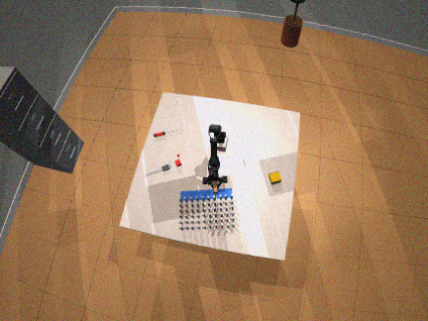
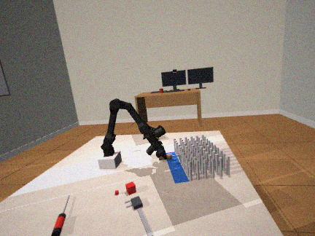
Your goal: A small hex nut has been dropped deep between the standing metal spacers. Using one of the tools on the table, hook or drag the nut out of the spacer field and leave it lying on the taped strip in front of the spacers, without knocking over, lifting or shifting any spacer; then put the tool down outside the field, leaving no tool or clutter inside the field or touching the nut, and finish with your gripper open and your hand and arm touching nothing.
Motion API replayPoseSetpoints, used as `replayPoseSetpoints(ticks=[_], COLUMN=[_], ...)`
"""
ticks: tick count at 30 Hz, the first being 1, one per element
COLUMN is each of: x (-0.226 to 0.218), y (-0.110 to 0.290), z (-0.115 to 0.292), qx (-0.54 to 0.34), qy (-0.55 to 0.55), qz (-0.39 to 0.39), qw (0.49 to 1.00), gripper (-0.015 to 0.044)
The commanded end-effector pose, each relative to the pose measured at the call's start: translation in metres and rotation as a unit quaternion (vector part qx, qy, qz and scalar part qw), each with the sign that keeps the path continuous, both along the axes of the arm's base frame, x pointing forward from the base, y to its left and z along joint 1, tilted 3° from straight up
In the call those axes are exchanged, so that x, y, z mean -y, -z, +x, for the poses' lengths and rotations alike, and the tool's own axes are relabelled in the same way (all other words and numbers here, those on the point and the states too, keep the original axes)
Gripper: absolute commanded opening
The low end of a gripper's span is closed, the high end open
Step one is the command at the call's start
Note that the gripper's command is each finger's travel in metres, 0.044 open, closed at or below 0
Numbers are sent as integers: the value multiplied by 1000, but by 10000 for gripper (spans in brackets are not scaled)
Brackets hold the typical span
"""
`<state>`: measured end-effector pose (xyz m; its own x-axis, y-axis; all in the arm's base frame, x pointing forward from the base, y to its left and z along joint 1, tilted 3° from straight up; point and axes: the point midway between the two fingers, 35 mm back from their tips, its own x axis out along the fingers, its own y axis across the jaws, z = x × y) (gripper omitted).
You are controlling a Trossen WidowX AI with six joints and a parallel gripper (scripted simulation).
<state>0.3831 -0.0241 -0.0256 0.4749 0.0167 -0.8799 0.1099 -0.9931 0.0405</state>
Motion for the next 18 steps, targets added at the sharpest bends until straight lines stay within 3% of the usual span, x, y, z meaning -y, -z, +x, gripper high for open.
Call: replayPoseSetpoints(ticks=[1,18], x=[0,-2], y=[2,8], z=[1,-3], qx=[3,3], qy=[-2,-2], qz=[0,0], qw=[1000,1000], gripper=[0,0])
